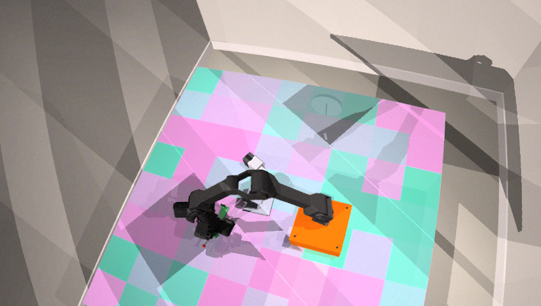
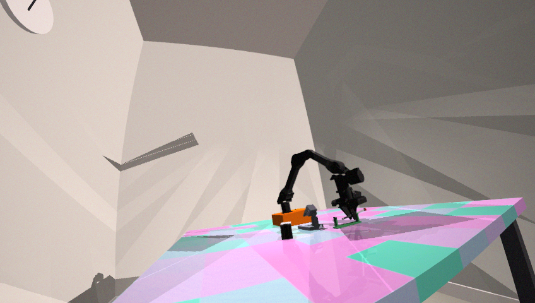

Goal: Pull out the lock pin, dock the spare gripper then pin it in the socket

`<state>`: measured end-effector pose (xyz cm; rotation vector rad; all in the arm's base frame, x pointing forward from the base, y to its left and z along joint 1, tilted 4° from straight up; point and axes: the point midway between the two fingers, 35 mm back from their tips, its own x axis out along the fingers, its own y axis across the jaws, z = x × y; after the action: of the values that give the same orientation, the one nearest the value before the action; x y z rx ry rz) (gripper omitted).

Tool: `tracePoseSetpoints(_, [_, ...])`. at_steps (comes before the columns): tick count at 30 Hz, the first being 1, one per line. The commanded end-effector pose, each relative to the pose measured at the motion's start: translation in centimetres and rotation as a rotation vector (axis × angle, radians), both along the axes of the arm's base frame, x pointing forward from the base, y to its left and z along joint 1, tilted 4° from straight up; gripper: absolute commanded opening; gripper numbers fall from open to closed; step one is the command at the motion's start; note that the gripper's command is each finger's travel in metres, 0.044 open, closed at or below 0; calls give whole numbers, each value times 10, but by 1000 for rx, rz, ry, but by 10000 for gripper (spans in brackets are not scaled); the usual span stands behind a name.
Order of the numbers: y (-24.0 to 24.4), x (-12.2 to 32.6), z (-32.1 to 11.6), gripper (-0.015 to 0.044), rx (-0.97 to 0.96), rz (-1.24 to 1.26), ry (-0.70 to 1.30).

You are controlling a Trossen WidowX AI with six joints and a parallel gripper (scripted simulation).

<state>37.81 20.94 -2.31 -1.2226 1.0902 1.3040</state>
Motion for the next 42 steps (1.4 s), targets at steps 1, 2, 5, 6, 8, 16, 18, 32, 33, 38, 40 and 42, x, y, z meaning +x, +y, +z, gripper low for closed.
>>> tracePoseSetpoints(1, [-1,0,-1,23,-3,5,-1])
tracePoseSetpoints(2, [-1,0,-1,0,-3,5,-1])
tracePoseSetpoints(5, [-1,0,-1,0,-3,5,-1])
tracePoseSetpoints(6, [-1,0,-1,0,-3,5,-1])
tracePoseSetpoints(8, [-1,0,-1,0,-3,5,-1])
tracePoseSetpoints(16, [0,0,7,0,-1,2,0])
tracePoseSetpoints(18, [0,-1,11,0,-2,0,3])
tracePoseSetpoints(32, [-3,-7,25,0,-21,1,39])
tracePoseSetpoints(33, [-3,-8,26,0,-22,1,41])
tracePoseSetpoints(38, [-3,-9,29,0,-25,2,46])
tracePoseSetpoints(40, [-3,-9,29,0,-25,2,46])
tracePoseSetpoints(42, [-3,-9,29,0,-25,2,46])
